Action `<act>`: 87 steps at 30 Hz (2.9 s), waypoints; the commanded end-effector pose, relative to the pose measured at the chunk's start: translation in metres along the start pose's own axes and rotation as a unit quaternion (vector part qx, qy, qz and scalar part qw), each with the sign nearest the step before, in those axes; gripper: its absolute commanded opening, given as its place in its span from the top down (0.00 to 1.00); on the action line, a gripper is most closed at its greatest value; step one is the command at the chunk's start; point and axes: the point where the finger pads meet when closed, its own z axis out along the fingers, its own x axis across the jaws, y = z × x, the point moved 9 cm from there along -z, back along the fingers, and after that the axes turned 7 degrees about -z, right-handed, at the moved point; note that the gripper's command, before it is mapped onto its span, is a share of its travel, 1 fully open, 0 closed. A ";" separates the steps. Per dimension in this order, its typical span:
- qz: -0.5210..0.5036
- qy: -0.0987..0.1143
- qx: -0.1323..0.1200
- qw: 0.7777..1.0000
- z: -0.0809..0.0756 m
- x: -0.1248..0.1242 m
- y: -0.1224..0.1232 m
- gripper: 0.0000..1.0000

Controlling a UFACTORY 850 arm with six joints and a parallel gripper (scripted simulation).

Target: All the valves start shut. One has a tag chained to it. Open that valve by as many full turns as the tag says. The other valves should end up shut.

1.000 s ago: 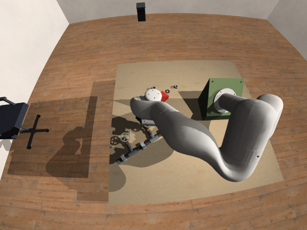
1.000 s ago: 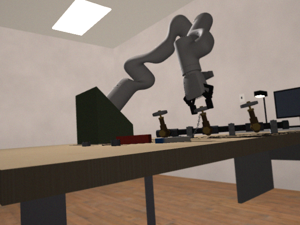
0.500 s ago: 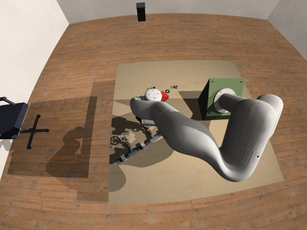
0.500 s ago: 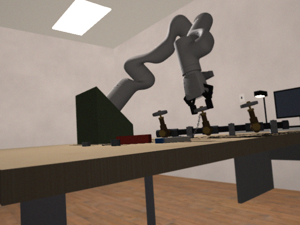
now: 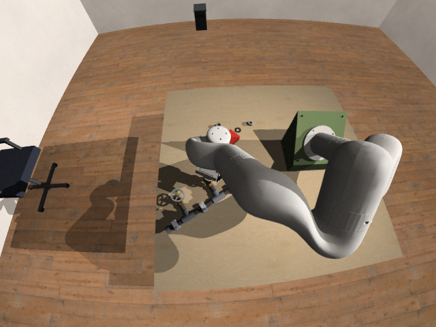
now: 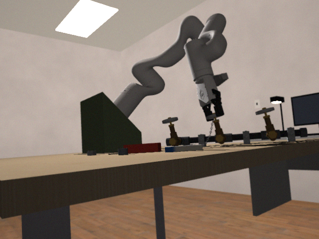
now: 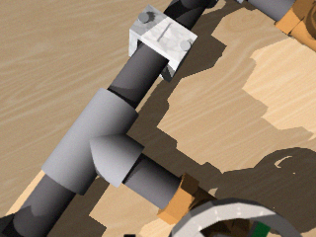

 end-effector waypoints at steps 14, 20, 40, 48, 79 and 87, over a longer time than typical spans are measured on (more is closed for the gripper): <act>0.458 0.002 0.000 0.889 -0.001 0.000 -0.001 0.00; 0.603 0.006 0.006 0.797 -0.001 -0.001 0.000 0.00; 0.928 0.004 0.008 0.372 -0.001 -0.001 -0.001 0.00; 0.963 0.002 -0.005 0.271 -0.001 0.002 -0.001 0.00; 0.963 0.002 -0.005 0.270 -0.001 0.002 -0.001 1.00; 0.954 0.002 -0.005 0.298 -0.001 0.002 -0.001 1.00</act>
